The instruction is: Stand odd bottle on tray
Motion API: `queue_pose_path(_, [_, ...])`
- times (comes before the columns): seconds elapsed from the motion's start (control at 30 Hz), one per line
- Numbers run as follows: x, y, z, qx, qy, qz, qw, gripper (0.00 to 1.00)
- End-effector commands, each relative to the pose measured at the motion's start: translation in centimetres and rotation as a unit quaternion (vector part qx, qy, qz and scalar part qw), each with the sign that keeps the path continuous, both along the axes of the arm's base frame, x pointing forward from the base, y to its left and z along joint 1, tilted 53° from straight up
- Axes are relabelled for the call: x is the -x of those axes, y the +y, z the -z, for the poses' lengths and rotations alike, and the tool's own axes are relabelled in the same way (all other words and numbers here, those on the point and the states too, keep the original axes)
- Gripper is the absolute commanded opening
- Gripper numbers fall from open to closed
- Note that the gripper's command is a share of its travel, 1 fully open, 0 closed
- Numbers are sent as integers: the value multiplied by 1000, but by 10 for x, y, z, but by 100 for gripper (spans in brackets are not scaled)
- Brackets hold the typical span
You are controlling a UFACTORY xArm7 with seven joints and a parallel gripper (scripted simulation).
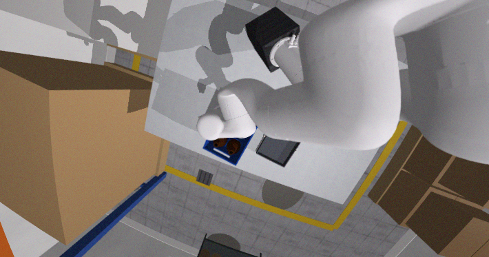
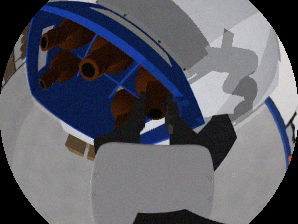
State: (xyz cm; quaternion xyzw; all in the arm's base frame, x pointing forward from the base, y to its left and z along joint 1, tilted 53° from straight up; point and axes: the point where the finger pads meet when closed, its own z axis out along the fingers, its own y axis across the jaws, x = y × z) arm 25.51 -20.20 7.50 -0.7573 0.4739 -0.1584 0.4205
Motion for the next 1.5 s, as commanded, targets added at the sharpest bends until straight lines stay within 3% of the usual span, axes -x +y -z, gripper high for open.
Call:
queue_pose_path(0.0, [0, -2, 0, 1, 0, 1, 1000, 0])
queue_pose_path(0.2, [0, -2, 0, 1, 0, 1, 1000, 0])
queue_pose_path(0.23, [0, -2, 0, 1, 0, 1, 1000, 65])
queue_pose_path(1.47, [0, -2, 0, 1, 0, 1, 1000, 65])
